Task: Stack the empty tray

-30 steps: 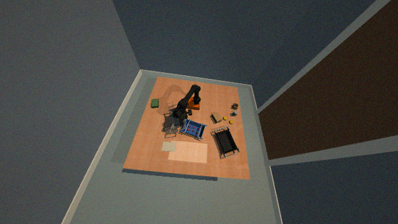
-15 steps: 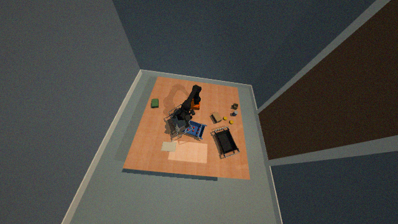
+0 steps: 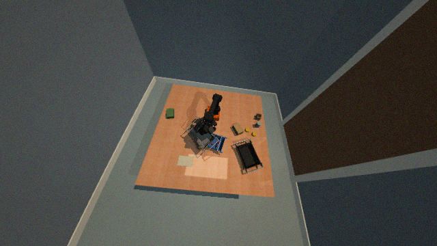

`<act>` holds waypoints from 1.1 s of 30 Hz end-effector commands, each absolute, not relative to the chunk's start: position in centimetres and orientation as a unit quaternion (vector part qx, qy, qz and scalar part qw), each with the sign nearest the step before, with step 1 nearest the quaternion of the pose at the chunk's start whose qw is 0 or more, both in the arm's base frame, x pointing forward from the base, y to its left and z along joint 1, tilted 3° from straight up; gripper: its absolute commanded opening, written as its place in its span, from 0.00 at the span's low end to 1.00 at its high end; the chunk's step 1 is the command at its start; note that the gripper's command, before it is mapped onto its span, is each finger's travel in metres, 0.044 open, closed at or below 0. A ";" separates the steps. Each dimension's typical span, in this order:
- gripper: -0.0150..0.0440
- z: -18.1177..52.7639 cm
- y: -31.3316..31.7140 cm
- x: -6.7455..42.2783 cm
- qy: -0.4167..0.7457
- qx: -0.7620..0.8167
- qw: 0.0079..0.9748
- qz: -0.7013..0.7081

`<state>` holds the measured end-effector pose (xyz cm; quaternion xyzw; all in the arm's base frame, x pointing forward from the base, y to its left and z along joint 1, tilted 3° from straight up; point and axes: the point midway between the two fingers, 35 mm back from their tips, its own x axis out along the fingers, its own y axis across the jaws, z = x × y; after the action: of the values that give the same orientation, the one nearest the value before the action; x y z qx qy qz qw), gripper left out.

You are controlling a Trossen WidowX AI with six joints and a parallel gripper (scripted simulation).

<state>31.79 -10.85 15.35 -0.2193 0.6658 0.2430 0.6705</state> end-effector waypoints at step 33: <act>0.25 16.0 -3.4 33.3 0.569 -0.397 0.590 0.414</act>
<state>33.34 -3.40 15.54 -0.3900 0.5749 0.4154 0.5872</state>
